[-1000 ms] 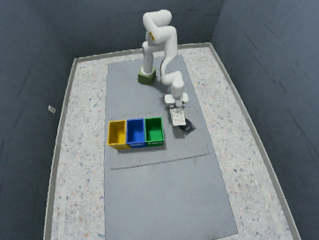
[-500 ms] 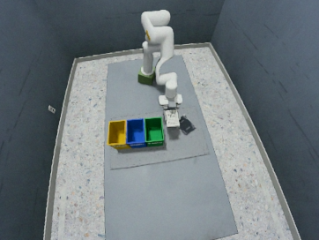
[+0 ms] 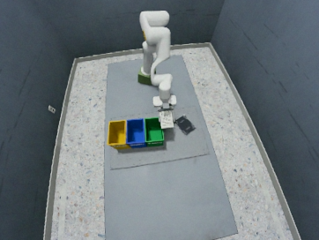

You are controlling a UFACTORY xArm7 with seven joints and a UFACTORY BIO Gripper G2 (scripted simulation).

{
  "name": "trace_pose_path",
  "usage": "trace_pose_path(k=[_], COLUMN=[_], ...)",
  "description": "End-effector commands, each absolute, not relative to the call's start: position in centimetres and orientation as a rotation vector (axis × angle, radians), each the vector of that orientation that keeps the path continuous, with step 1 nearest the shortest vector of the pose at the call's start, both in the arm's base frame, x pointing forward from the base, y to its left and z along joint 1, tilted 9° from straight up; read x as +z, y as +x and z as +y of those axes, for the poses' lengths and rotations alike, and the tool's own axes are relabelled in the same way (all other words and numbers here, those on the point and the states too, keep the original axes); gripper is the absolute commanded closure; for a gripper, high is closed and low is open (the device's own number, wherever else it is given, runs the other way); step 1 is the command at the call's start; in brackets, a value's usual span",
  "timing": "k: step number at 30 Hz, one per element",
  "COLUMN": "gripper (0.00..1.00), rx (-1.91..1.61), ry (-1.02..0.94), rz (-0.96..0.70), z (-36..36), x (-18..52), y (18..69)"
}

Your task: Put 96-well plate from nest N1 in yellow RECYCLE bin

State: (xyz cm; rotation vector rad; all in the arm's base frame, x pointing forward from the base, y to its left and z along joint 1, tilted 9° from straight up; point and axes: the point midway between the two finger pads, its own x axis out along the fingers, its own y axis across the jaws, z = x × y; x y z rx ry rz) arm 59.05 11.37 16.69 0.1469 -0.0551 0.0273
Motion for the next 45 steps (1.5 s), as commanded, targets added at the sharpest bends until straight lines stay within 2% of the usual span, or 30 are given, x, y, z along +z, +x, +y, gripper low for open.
trace_pose_path(k=[1, 45], gripper=[1.0, 1.0], rx=[0.028, 0.028], ry=[0.148, 0.148], rz=[-0.059, -0.059], z=[10.0, -2.4], x=[16.7, 14.7], y=[59.4, 61.6])
